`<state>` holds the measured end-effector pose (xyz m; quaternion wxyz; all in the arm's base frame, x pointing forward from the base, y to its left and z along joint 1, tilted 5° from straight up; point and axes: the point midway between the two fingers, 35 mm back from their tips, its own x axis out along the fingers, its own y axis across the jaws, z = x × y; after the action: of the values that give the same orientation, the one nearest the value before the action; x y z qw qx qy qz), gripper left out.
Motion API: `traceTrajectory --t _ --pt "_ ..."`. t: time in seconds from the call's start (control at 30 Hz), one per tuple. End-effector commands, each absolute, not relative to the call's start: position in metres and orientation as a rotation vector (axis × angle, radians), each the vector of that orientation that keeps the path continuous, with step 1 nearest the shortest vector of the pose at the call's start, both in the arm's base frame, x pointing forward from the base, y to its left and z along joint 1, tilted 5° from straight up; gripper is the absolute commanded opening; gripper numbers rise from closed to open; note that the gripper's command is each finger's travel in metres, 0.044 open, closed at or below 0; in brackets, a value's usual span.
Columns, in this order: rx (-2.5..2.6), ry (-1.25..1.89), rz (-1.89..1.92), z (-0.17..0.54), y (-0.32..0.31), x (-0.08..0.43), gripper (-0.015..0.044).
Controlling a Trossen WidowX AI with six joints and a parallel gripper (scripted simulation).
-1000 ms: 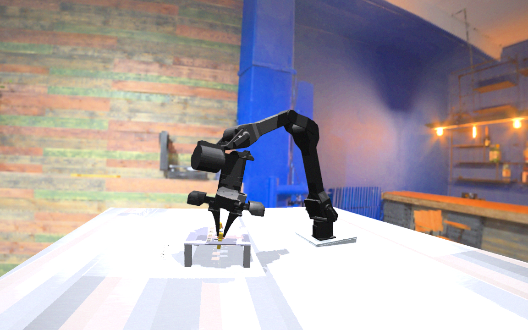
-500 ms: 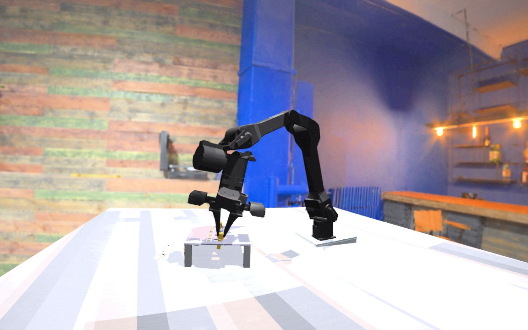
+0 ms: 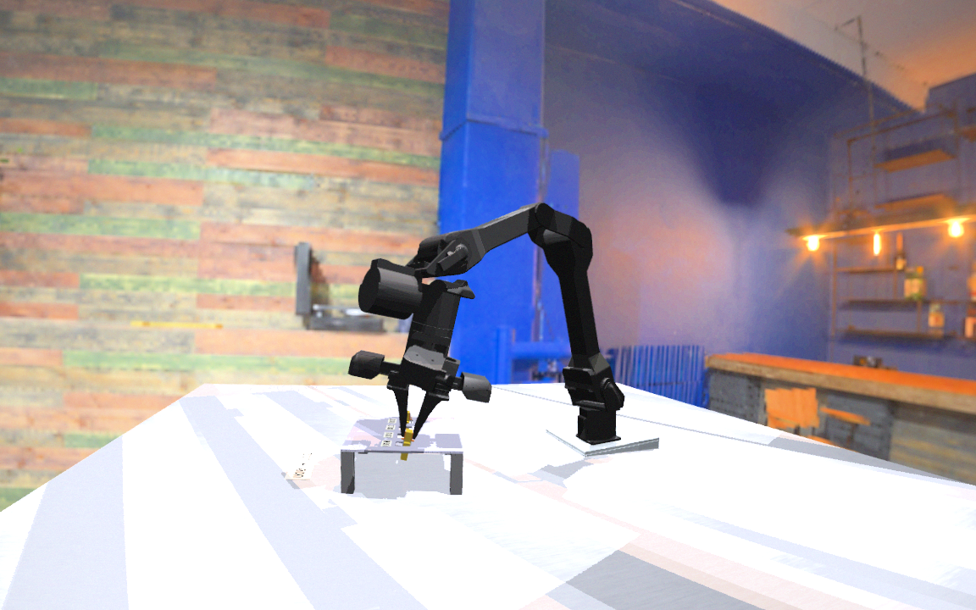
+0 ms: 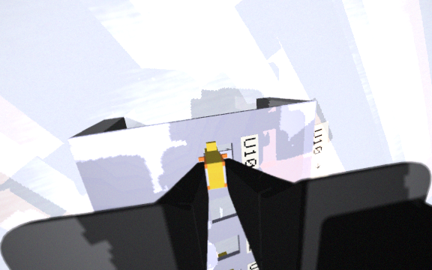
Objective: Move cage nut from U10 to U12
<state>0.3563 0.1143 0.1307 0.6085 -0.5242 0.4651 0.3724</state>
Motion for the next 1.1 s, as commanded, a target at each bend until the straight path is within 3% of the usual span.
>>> traceTrajectory --t 0.0,1.07 --pt "-1.210 1.066 0.847 0.1335 0.1140 0.3555 0.0033" --pt "-1.228 1.038 0.816 0.1336 0.1145 0.3543 0.0033"
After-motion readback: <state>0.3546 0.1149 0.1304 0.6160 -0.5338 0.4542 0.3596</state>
